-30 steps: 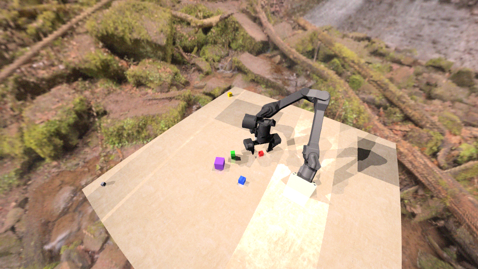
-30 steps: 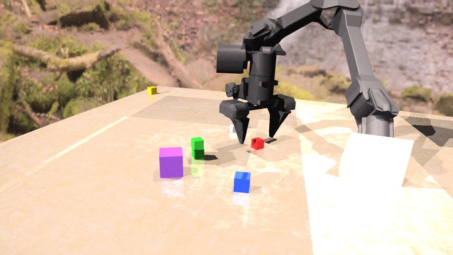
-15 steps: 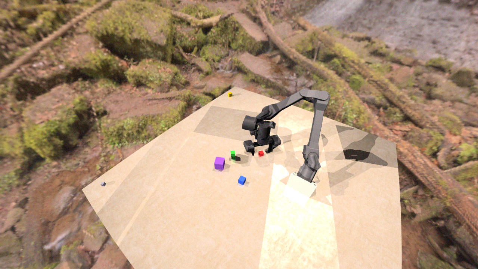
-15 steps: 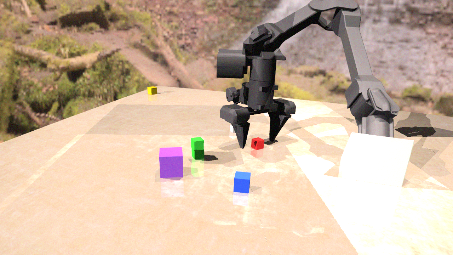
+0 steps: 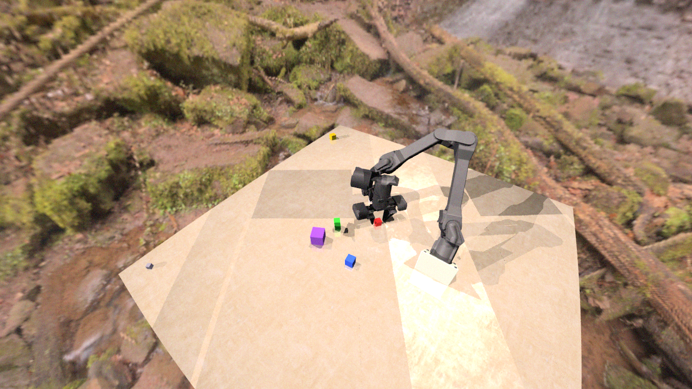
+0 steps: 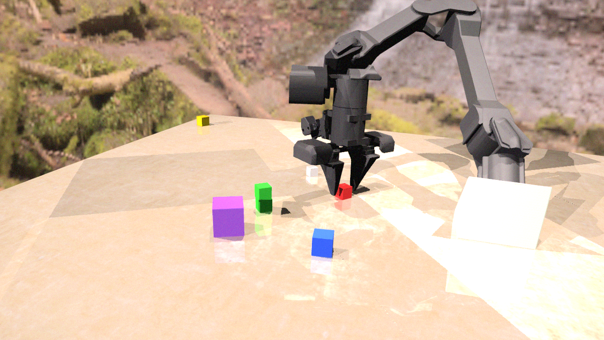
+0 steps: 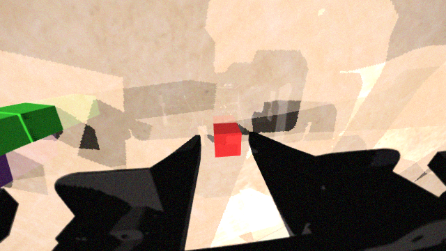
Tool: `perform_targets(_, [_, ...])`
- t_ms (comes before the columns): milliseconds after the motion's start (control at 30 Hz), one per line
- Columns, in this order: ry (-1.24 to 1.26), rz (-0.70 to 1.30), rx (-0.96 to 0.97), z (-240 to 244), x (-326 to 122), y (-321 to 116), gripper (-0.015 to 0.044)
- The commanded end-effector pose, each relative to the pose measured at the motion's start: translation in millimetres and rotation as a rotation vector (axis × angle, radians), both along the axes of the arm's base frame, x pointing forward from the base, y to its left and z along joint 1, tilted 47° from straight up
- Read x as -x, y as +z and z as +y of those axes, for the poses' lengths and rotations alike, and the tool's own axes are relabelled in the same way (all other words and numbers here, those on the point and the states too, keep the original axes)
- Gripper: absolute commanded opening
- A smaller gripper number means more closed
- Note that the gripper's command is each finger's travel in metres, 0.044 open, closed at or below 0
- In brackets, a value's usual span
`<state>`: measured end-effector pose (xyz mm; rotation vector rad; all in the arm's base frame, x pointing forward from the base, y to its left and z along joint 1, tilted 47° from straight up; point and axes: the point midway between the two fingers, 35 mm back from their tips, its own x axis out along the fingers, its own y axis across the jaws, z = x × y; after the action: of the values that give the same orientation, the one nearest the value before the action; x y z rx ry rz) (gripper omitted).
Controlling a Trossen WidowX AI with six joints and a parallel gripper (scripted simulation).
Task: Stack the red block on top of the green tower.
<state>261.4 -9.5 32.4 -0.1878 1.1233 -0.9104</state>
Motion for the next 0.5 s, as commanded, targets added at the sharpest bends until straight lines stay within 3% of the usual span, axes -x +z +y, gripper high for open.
perform_targets(0, [0.002, 0.003, 0.005, -0.7, 0.6, 0.2, 0.0125])
perform_targets(333, [0.002, 0.003, 0.005, -0.7, 0.6, 0.2, 0.0039])
perform_targets(400, [0.002, 0.003, 0.005, 1.4, 0.7, 2.0, 0.0])
perform_targets(467, [0.002, 0.003, 0.004, 5.7, 1.1, 5.7, 0.0])
